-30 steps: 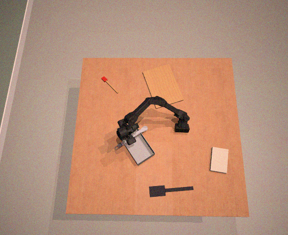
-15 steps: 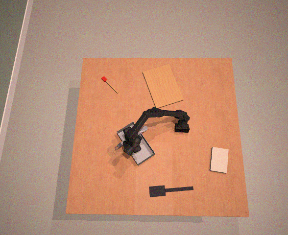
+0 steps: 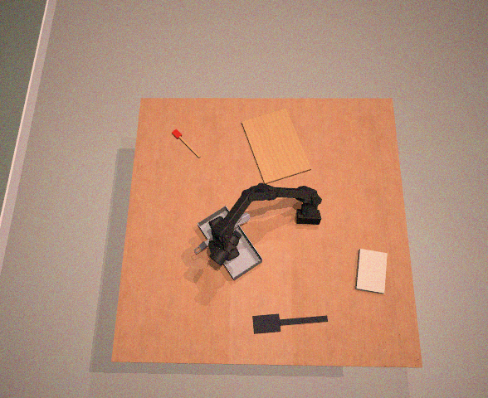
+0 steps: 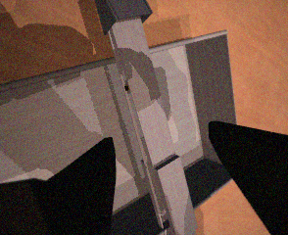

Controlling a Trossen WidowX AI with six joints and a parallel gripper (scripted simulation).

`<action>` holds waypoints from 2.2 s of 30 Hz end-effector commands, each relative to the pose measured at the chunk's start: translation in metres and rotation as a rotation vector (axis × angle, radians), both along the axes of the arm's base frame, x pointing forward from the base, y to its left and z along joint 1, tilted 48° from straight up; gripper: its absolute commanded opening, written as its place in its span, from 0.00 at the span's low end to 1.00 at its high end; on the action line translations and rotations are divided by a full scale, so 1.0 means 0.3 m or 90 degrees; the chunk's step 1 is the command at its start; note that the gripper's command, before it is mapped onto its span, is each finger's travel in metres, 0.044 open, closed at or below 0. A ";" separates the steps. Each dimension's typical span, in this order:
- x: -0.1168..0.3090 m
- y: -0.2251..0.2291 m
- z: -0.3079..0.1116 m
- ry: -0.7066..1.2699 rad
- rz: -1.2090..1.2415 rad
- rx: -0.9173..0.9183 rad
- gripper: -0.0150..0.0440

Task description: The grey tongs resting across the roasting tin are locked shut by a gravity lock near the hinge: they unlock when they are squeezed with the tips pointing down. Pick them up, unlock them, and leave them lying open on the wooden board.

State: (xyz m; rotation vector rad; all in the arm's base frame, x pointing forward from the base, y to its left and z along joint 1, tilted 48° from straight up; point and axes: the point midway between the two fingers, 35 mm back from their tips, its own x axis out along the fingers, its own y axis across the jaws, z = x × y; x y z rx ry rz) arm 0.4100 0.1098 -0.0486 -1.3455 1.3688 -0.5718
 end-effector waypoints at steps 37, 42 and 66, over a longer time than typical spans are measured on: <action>0.046 -0.203 -0.078 0.058 0.002 -0.041 0.69; 0.049 -0.230 -0.085 0.065 0.002 -0.047 0.69; 0.050 -0.224 -0.086 0.067 0.002 -0.046 0.04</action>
